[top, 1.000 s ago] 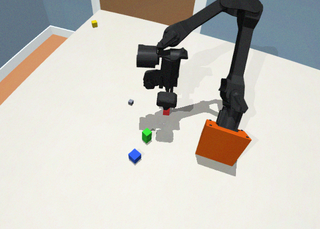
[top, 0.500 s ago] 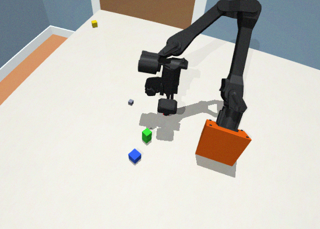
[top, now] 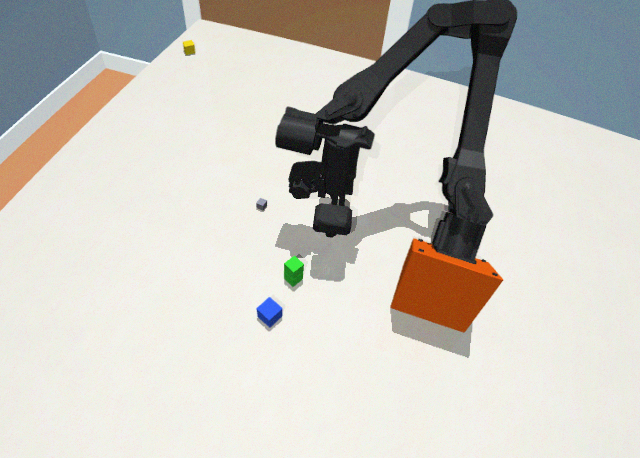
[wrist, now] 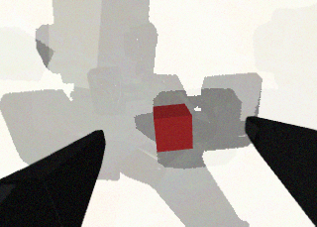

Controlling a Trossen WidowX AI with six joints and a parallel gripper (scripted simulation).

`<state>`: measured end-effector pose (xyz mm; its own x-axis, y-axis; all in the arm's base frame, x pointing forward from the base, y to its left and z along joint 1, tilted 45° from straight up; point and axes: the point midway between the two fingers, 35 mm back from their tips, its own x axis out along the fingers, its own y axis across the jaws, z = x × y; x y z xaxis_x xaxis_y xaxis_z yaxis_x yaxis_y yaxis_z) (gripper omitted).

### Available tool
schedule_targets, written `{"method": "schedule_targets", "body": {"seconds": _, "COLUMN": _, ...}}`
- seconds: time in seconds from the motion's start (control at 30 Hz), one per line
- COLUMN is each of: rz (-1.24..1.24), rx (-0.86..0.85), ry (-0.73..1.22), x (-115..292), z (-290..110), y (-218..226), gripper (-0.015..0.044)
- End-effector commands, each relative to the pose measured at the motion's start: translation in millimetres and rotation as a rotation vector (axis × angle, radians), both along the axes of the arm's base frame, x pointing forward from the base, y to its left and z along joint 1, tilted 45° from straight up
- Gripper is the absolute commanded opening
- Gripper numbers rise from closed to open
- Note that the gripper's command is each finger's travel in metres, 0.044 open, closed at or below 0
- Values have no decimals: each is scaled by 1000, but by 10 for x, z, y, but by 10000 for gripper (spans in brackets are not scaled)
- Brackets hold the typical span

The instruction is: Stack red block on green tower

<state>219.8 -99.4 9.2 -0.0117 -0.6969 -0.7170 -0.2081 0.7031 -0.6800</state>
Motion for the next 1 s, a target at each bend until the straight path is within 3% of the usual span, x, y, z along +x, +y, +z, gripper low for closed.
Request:
{"method": "schedule_targets", "body": {"seconds": 0.0, "rz": 0, "rx": -7, "ry": 18, "x": -32, "z": -67, "y": -56, "gripper": 440}}
{"method": "schedule_targets", "body": {"seconds": 0.77, "rz": 0, "rx": -8, "ry": 18, "x": -40, "z": -119, "y": -111, "gripper": 440}}
{"method": "schedule_targets", "body": {"seconds": 0.97, "rz": 0, "rx": -8, "ry": 18, "x": -40, "z": -119, "y": -111, "gripper": 282}}
